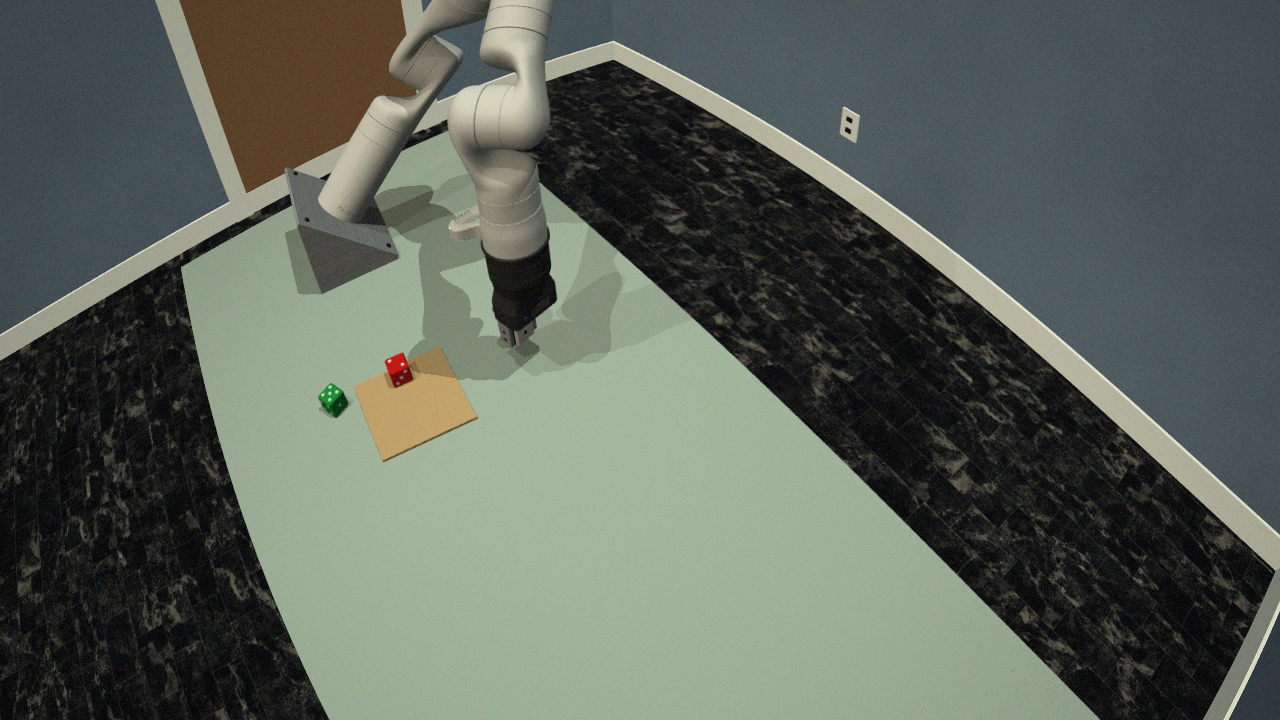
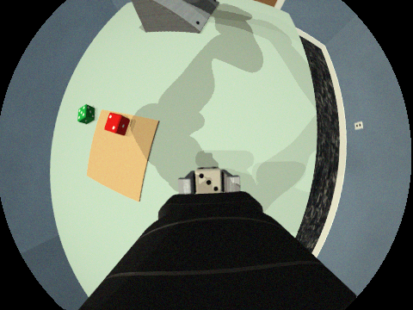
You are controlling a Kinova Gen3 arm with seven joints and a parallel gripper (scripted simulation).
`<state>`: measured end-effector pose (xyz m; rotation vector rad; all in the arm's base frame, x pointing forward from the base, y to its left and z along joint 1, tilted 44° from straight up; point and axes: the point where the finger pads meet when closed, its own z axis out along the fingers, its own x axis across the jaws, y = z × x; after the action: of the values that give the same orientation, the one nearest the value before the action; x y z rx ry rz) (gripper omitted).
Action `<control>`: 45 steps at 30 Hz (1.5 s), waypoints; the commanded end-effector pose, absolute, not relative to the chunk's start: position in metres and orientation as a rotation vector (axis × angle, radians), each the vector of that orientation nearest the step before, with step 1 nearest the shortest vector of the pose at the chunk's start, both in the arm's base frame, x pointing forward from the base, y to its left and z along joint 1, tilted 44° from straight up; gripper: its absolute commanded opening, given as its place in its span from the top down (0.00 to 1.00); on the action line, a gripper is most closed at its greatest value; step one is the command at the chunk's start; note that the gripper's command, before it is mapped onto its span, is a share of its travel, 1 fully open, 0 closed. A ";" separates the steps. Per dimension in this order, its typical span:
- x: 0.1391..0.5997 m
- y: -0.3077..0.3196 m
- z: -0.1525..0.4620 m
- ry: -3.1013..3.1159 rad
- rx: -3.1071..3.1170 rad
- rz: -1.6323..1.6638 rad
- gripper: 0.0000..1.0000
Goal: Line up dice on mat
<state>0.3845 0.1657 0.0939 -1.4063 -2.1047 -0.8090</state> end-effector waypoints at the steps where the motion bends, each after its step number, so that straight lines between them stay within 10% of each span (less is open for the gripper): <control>1: 0.393 0.150 0.109 -2.116 -1.425 -0.826 0.43; 27: 0.395 0.113 0.146 -2.115 -1.426 -0.825 0.43; 45: 0.403 -0.010 0.032 -1.809 -1.712 -0.694 0.43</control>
<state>0.4066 -0.0086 0.0407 -1.7082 -1.8366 -0.6981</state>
